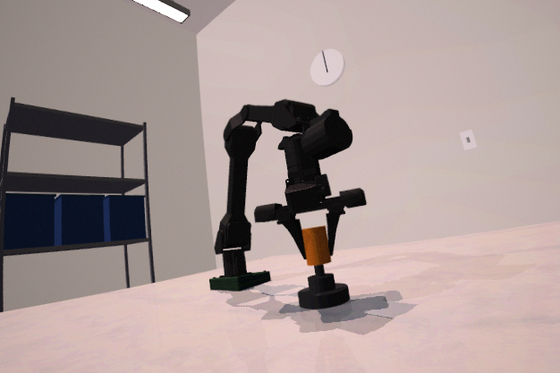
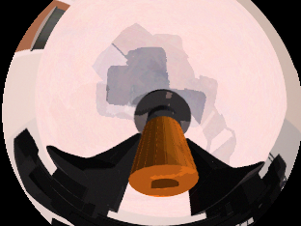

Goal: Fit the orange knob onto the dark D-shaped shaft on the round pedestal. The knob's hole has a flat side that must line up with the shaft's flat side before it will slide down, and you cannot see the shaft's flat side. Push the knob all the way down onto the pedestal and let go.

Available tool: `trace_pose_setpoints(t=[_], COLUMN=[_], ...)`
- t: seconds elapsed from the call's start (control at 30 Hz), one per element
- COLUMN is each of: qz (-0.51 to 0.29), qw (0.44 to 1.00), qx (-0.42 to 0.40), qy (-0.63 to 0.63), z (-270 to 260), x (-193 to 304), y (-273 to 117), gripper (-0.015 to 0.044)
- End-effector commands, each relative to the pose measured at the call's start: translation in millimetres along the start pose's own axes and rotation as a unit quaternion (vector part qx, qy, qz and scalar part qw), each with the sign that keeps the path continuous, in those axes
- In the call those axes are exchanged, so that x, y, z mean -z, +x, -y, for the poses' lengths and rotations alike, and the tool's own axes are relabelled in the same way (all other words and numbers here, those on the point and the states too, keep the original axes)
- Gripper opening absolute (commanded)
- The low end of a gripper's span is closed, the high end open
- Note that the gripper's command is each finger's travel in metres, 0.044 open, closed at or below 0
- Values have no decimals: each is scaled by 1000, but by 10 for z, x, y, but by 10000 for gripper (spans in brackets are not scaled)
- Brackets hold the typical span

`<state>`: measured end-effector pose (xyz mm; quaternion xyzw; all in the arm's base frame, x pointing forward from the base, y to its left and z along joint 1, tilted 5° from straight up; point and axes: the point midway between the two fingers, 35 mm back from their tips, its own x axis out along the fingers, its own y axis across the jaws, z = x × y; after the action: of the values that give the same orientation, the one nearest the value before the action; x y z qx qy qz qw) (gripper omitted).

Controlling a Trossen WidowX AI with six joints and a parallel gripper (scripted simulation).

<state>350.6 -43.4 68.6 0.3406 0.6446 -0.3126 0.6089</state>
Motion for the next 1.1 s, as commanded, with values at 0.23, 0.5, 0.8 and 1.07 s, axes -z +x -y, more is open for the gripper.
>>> trace_pose_setpoints(t=[0.23, 0.5, 0.8, 1.07], qz=[2, 1, 1, 1], qw=[1000, 1000, 1000, 1000], qx=[0, 0, 0, 0], qy=[6, 6, 6, 6], z=[-8, 22, 21, 22], x=[-8, 15, 12, 13], y=[6, 12, 47, 70], gripper=[0, 0, 0, 0])
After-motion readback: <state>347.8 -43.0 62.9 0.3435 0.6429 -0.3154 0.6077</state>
